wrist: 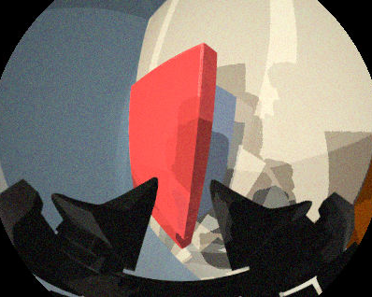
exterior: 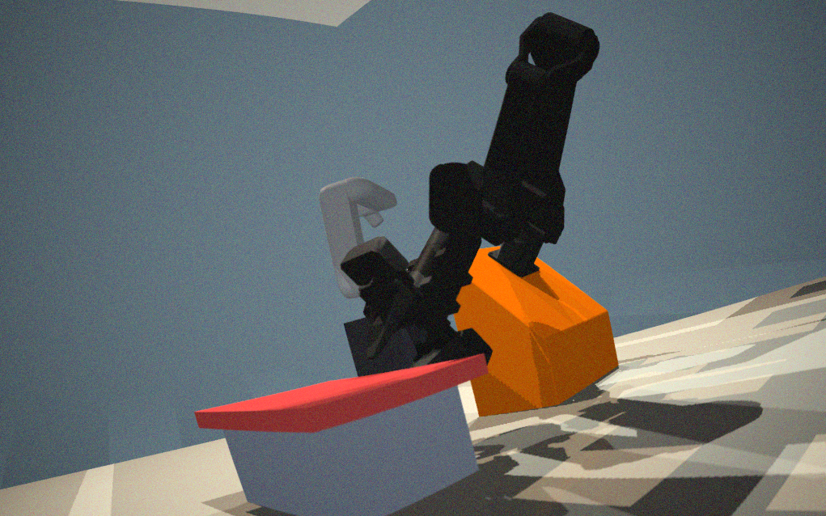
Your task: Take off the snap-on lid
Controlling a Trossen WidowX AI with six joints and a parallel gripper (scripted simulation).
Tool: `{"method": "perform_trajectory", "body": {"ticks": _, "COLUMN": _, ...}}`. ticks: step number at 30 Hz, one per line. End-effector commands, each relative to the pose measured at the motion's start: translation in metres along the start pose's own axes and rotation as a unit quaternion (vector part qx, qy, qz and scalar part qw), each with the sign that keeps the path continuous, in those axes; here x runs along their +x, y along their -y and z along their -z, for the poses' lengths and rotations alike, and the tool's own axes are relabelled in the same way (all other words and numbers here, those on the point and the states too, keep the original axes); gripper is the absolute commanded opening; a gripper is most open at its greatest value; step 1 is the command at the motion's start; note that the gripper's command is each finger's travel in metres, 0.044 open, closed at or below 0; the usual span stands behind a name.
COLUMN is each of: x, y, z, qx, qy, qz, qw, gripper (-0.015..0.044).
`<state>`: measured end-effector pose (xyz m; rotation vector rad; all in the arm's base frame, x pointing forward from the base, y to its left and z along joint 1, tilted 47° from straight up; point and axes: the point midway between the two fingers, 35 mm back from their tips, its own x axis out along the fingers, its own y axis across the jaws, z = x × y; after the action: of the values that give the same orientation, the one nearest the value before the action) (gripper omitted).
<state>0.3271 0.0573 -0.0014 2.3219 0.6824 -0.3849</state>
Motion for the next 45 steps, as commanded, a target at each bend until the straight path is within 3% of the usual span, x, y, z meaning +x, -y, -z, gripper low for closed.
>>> {"method": "perform_trajectory", "body": {"ticks": 1, "x": 0.0077, "y": 0.0008, "z": 0.0, "qx": 0.002, "qy": 0.0, "qz": -0.001, "qw": 1.0, "gripper": 0.0235}}
{"method": "perform_trajectory", "body": {"ticks": 6, "x": 0.0132, "y": 0.002, "z": -0.0003, "qx": 0.002, "qy": -0.001, "qz": -0.001, "qw": 1.0, "gripper": 0.0235}}
{"method": "perform_trajectory", "body": {"ticks": 8, "x": 0.0132, "y": 0.002, "z": -0.0003, "qx": 0.002, "qy": -0.001, "qz": -0.001, "qw": 1.0, "gripper": 0.0183}}
{"method": "perform_trajectory", "body": {"ticks": 19, "x": 0.0132, "y": 0.002, "z": -0.0003, "qx": 0.002, "qy": -0.001, "qz": -0.001, "qw": 1.0, "gripper": 0.0109}}
{"method": "perform_trajectory", "body": {"ticks": 23, "x": 0.0132, "y": 0.002, "z": -0.0003, "qx": 0.002, "qy": -0.001, "qz": -0.001, "qw": 1.0, "gripper": 0.0004}}
{"method": "perform_trajectory", "body": {"ticks": 45, "x": 0.0101, "y": -0.0002, "z": -0.0004, "qx": 0.0, "qy": -0.001, "qz": 0.0, "qw": 1.0, "gripper": 0.0}}
